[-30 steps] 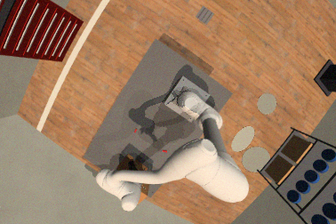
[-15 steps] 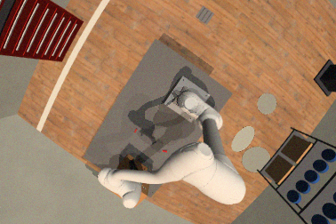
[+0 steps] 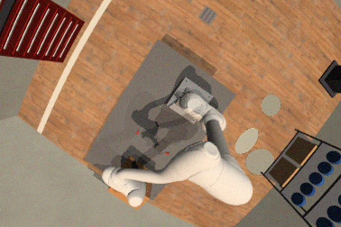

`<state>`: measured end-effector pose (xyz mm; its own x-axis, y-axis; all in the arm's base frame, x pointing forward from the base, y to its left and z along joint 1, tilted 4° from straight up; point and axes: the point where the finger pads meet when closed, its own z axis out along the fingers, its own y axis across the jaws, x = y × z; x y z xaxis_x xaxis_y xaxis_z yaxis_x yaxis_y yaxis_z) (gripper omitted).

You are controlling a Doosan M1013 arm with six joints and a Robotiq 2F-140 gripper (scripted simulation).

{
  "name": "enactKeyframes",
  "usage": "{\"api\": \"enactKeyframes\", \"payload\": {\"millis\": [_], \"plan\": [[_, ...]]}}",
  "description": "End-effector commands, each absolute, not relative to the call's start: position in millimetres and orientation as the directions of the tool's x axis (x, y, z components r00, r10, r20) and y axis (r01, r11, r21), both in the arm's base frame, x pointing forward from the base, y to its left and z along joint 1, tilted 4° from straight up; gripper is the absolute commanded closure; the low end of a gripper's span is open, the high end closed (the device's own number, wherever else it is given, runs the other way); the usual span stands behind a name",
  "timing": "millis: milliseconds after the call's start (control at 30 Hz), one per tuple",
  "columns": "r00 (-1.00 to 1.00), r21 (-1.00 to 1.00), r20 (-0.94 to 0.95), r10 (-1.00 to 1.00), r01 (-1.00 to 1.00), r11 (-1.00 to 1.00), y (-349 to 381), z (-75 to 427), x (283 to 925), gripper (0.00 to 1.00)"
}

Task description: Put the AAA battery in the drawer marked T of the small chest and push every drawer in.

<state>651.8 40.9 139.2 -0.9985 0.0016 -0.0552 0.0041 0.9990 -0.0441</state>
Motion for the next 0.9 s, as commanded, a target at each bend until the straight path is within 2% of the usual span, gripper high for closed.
{"api": "enactKeyframes", "payload": {"millis": [0, 867], "plan": [[-0.995, -0.047, -0.104, 0.0, 0.005, 0.999, 41, 134, 654, 0.0], [-0.836, -0.048, -0.548, -0.021, 0.006, 0.999, 38, 93, 692, 0.0]]}}
